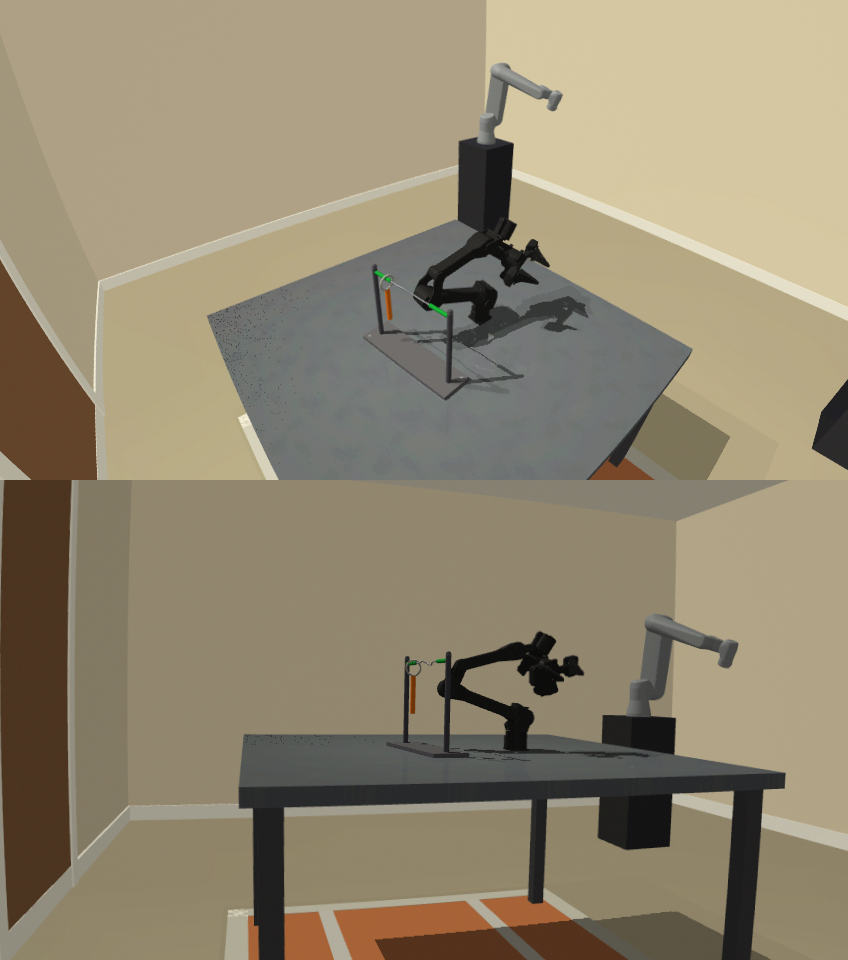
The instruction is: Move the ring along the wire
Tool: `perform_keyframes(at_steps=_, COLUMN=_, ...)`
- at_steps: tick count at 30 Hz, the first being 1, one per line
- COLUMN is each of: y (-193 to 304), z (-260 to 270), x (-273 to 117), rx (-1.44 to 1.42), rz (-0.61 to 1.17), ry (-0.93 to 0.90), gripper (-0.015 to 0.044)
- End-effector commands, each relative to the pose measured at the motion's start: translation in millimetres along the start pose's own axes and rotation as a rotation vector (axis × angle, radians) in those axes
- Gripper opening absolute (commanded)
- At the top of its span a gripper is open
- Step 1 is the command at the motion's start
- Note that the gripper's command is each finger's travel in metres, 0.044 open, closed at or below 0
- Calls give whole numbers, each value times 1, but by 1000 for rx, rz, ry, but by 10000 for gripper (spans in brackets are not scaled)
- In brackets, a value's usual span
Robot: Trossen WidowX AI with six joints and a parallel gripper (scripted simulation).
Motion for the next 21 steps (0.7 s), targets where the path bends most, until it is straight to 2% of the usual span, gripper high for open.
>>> perform_keyframes(at_steps=1, y=0, z=0, x=0, rx=3, rz=-1, ry=-3, gripper=374)
perform_keyframes(at_steps=9, y=-5, z=4, x=16, rx=160, rz=-26, ry=-118, gripper=164)
perform_keyframes(at_steps=21, y=-11, z=20, x=44, rx=438, rz=-28, ry=-299, gripper=160)
Point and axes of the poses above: the point midway between the two fingers, 35 mm back from their tips, its own x axis out along the fingers, its own z axis across the jaws, y = z × x, the point moved 9 cm from there along -x, back along the fingers, and after that the axes turned 2 degrees about -x, right-handed, at the moved point
